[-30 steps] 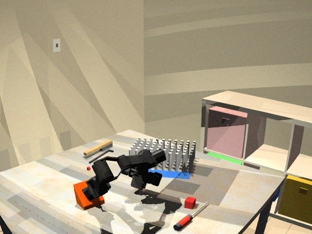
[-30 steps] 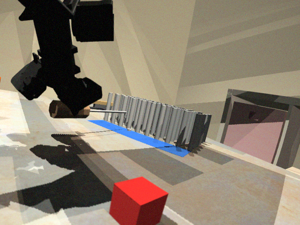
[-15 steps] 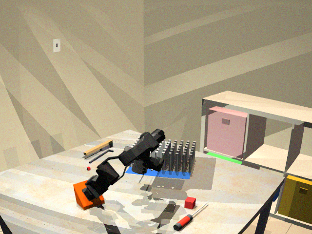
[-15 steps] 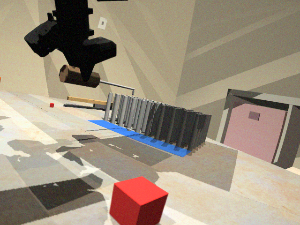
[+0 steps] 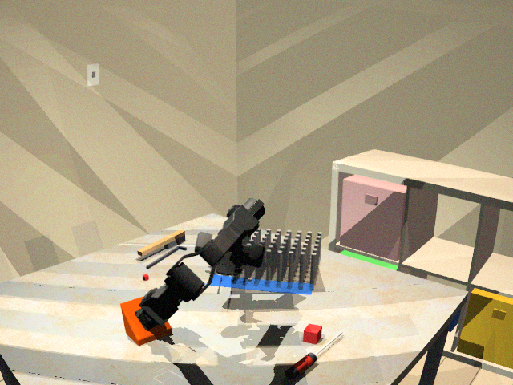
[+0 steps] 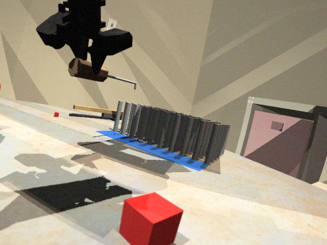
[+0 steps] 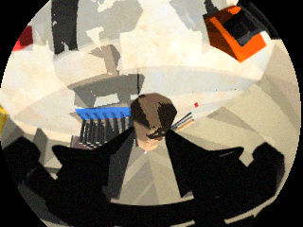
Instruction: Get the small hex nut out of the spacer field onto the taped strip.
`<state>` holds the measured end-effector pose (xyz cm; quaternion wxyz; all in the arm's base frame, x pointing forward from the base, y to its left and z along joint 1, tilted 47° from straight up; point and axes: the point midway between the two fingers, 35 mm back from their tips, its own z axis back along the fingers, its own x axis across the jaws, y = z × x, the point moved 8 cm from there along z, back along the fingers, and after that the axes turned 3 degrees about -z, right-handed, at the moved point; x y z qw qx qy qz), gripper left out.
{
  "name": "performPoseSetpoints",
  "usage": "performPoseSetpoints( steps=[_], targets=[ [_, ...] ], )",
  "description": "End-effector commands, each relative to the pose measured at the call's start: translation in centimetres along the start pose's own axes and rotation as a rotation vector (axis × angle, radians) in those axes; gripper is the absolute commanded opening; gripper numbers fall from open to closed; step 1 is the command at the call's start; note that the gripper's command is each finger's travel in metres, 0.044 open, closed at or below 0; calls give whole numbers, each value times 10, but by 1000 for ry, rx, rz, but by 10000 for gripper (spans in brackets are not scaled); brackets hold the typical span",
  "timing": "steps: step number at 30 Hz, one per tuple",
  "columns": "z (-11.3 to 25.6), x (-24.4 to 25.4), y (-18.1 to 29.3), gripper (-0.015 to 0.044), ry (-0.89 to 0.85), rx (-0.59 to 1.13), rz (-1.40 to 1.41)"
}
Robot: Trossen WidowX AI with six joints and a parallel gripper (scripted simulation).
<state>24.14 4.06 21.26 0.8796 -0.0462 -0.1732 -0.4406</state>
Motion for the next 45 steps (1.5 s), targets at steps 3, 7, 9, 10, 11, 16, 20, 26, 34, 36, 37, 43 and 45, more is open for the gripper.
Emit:
performPoseSetpoints(
  steps=[3, 7, 9, 10, 11, 16, 20, 26, 34, 36, 37, 43, 45],
  targets=[
    [-3, -15, 12, 0, 22, 19, 108],
    [-7, -25, 18, 0, 32, 23, 186],
    [-8, -29, 21, 0, 34, 23, 228],
    [-8, -30, 23, 0, 35, 23, 254],
    [-8, -32, 25, 0, 37, 24, 288],
    [-9, -41, 37, 0, 42, 26, 462],
    [-10, -49, 47, 0, 46, 28, 600],
    [-12, -63, 60, 0, 52, 27, 803],
    [-15, -82, 72, 0, 42, 19, 1028],
    [-15, -84, 73, 0, 42, 18, 1051],
    [-15, -85, 74, 0, 43, 18, 1070],
    [-16, -100, 84, 0, 47, 17, 1261],
    [-17, -105, 88, 0, 48, 17, 1331]
  ],
)
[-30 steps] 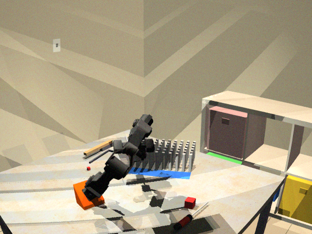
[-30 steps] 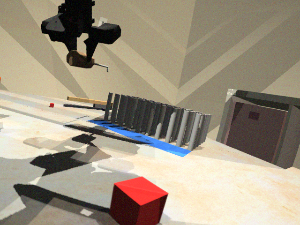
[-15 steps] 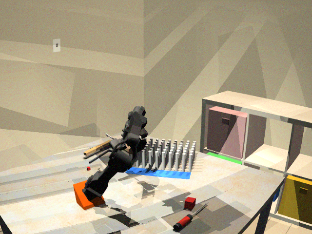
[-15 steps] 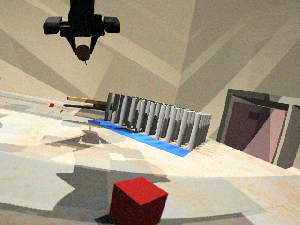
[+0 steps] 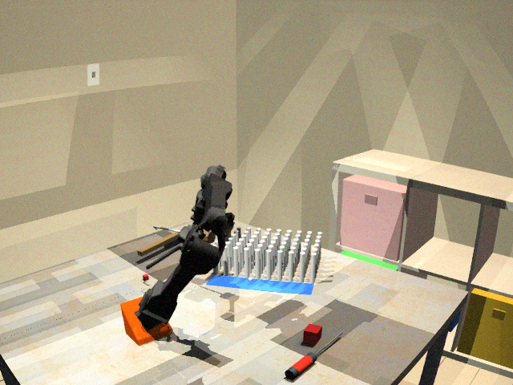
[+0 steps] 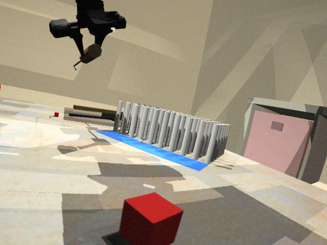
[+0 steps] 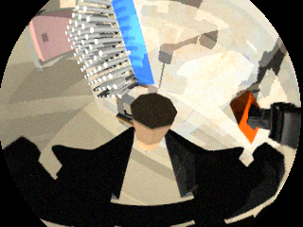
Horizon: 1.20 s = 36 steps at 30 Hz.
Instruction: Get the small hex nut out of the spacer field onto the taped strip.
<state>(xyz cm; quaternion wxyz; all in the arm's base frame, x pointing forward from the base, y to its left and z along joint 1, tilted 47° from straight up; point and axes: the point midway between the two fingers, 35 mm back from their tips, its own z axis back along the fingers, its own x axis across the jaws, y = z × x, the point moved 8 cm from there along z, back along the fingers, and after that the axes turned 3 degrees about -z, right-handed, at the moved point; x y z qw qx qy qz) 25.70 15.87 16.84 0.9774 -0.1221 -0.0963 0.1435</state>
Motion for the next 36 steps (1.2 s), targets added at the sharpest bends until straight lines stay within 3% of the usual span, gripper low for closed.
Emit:
performPoseSetpoints(
  steps=[1, 36],
  targets=[
    [1, 4, 14, 0, -3, 1, 143],
    [-16, -4, 143, 0, 16, 9, 1339]
  ],
)
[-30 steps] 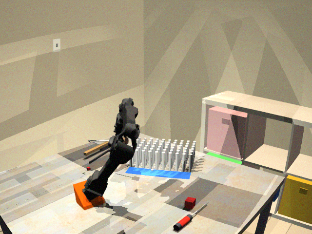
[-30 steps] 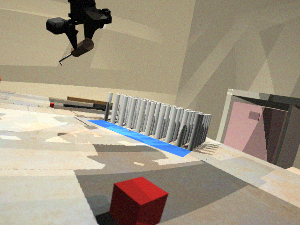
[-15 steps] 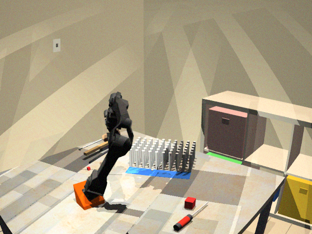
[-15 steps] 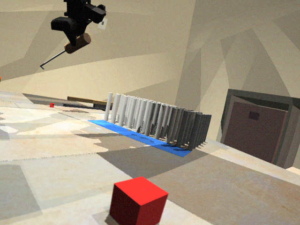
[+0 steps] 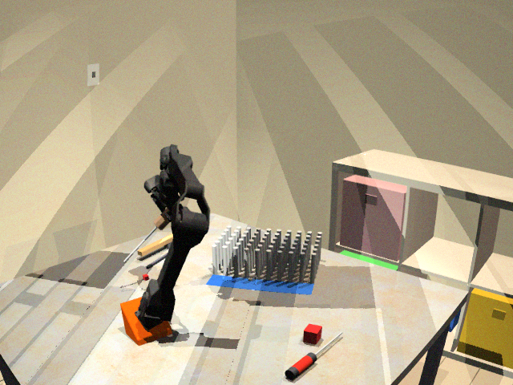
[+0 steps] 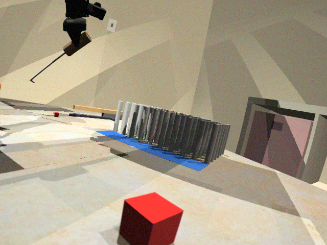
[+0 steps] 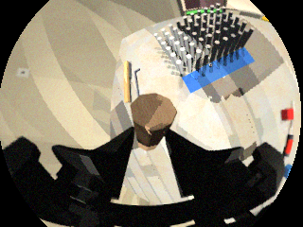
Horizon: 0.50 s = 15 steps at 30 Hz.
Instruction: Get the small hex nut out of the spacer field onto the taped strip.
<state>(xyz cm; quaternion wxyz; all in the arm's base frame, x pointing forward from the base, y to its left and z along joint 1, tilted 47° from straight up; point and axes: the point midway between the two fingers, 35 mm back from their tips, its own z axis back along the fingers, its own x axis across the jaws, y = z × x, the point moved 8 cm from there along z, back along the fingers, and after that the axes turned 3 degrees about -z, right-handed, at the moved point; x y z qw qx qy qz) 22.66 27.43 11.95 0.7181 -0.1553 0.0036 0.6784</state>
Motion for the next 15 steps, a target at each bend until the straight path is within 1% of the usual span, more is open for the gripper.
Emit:
performPoseSetpoints(
  steps=[1, 15],
  targets=[
    [-2, 16, 10, 0, -10, -2, 146],
    [-14, 54, 43, 0, 6, -3, 581]
  ],
)
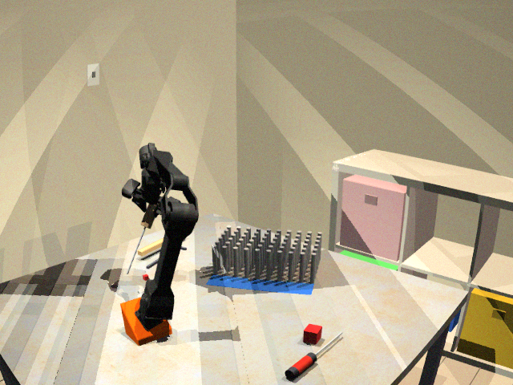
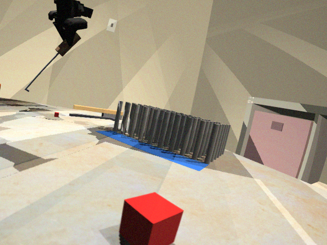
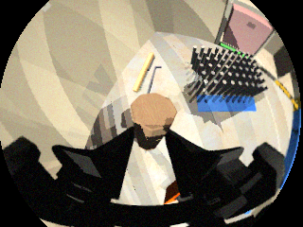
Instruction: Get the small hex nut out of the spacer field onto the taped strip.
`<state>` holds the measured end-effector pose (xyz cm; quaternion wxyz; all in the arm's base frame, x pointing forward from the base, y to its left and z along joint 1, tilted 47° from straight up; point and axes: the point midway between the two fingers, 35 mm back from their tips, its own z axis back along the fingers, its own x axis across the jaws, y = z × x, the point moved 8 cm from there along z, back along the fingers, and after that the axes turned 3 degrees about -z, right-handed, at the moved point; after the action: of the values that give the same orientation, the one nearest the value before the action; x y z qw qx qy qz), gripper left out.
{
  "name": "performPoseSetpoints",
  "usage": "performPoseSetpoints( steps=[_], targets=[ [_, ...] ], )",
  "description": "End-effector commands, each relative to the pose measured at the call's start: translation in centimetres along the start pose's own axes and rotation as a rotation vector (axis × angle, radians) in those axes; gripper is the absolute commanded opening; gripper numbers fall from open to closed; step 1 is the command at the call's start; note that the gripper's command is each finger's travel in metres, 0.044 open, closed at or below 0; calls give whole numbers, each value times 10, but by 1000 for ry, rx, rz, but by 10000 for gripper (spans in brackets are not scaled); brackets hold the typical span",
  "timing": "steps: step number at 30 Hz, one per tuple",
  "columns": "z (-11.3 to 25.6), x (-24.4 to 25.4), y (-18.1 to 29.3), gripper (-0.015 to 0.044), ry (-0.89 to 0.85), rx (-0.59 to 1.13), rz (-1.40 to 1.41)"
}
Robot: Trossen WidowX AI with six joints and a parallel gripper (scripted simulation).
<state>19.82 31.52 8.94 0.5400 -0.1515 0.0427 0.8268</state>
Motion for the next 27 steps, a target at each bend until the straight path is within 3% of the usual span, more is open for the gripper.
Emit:
performPoseSetpoints(
  steps=[1, 27],
  targets=[
    [-1, 16, 3, 0, 3, -5, 145],
    [-23, 102, 39, 0, 70, 20, 1042]
  ],
)
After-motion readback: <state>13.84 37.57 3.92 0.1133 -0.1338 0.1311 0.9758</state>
